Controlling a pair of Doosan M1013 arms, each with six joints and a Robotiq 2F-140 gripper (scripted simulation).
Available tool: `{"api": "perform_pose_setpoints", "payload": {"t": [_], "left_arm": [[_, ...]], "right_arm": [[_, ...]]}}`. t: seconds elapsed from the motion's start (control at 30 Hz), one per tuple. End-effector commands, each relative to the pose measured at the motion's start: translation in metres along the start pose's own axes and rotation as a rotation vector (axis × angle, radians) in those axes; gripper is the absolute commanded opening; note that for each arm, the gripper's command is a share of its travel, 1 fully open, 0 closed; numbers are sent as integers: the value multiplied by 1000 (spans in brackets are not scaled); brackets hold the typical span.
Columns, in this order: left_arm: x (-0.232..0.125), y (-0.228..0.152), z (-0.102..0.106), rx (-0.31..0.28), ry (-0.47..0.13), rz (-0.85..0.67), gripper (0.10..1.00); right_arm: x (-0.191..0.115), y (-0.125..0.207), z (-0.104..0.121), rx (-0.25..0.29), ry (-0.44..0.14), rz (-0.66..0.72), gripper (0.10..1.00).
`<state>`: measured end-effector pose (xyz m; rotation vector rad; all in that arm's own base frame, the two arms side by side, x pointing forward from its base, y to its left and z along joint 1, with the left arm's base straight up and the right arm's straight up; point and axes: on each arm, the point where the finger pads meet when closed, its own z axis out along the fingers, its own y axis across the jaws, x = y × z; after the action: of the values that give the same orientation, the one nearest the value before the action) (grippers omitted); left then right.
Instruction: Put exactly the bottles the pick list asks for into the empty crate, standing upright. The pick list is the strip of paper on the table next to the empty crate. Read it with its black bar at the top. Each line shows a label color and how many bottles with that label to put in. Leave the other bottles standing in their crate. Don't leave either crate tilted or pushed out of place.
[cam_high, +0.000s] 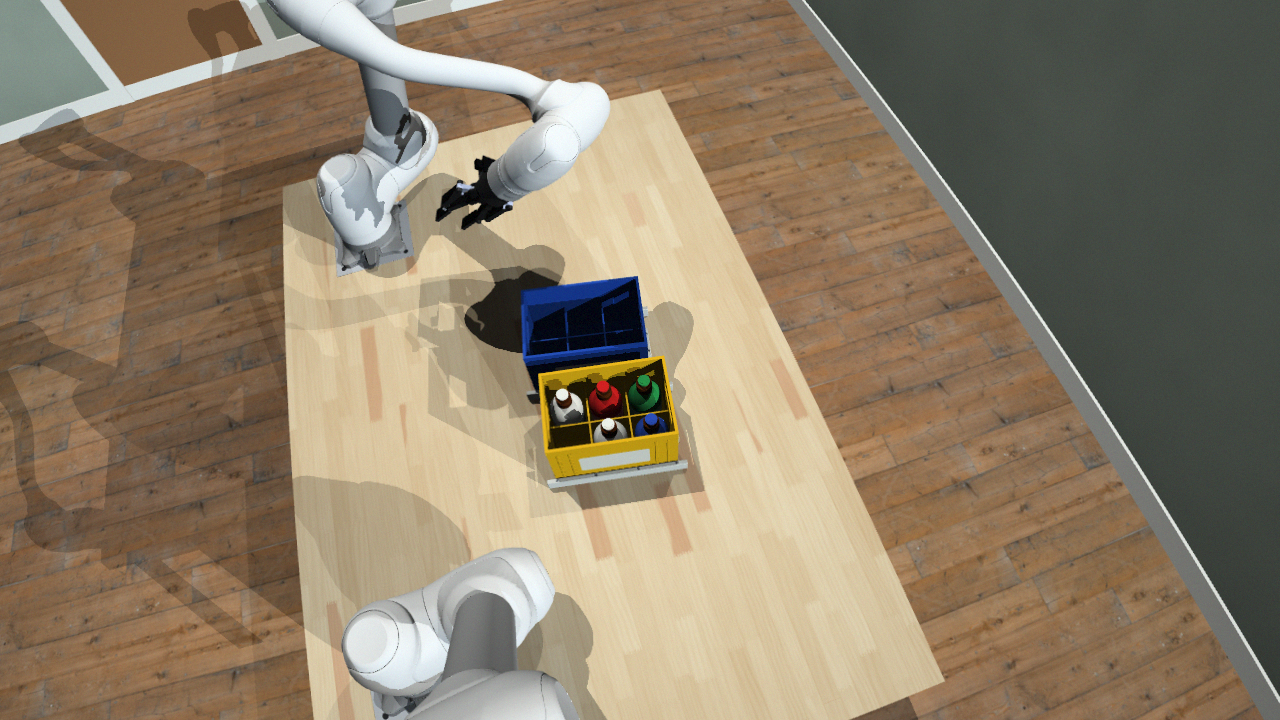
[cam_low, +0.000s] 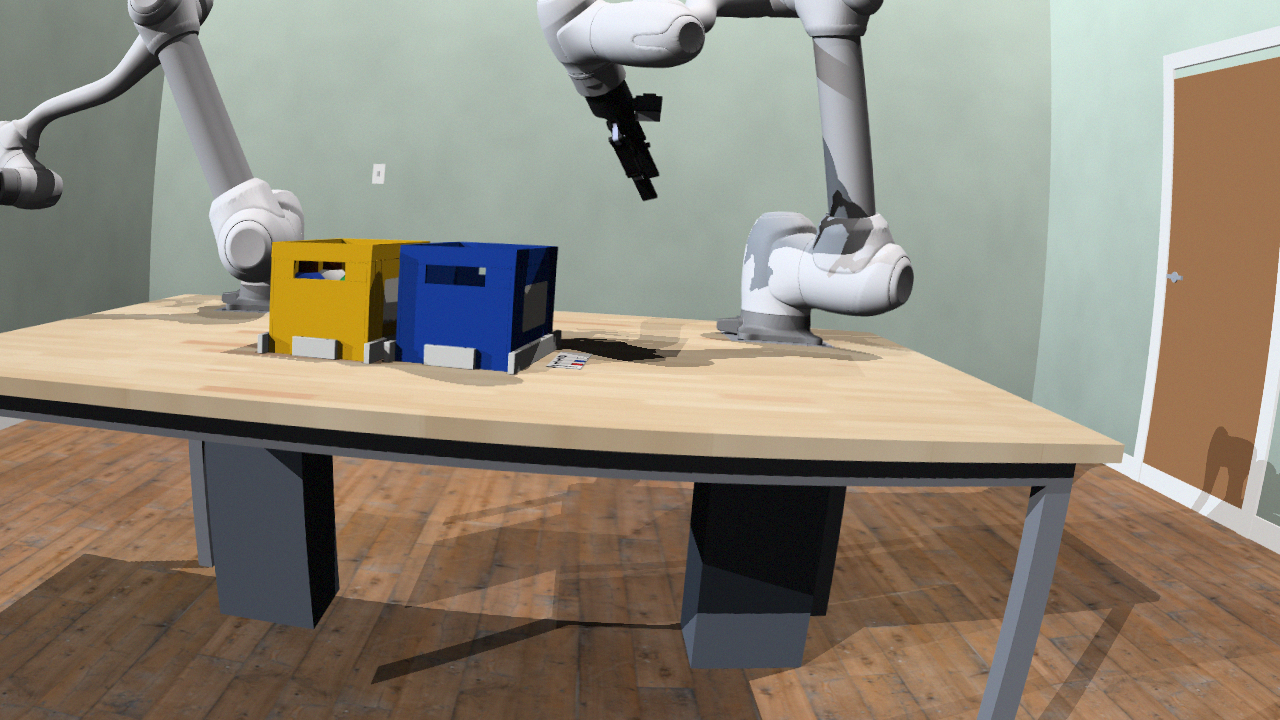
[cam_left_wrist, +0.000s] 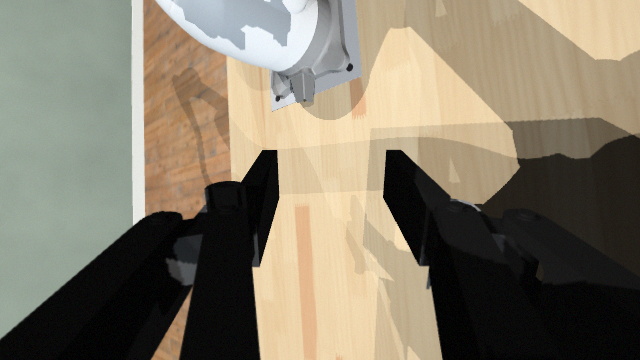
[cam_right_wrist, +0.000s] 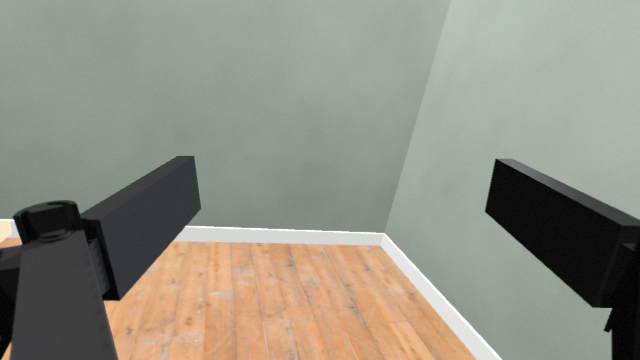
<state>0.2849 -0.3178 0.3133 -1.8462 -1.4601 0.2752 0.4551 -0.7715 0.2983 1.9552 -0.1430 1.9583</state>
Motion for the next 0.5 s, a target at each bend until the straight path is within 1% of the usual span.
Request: {"api": "perform_pose_setpoints", "payload": {"t": [0.0,0.07,0.1,0.17,0.23,0.27,0.37,0.43,0.47], "left_arm": [[6,15,-10,-62,-47,74,442],[7,19,-13,-62,-47,74,442],[9,22,-15,-84,-59,96,442],[9,22,-15,-84,-59,96,442],[13,30,-21,-123,-80,137,442],[15,34,-24,-123,-80,137,442],[21,44,-33,-186,-107,199,442],[24,50,-37,-186,-107,199,442],[26,53,-40,-210,-114,221,442]], "right_arm": [[1,0,0,0,1,-2,1000],[1,0,0,0,1,-2,1000],[1,0,0,0,1,-2,1000],[1,0,0,0,1,-2,1000],[1,0,0,0,1,-2,1000],[1,0,0,0,1,-2,1000],[1,0,0,0,1,-2,1000],[1,0,0,0,1,-2,1000],[1,0,0,0,1,-2,1000]]}}
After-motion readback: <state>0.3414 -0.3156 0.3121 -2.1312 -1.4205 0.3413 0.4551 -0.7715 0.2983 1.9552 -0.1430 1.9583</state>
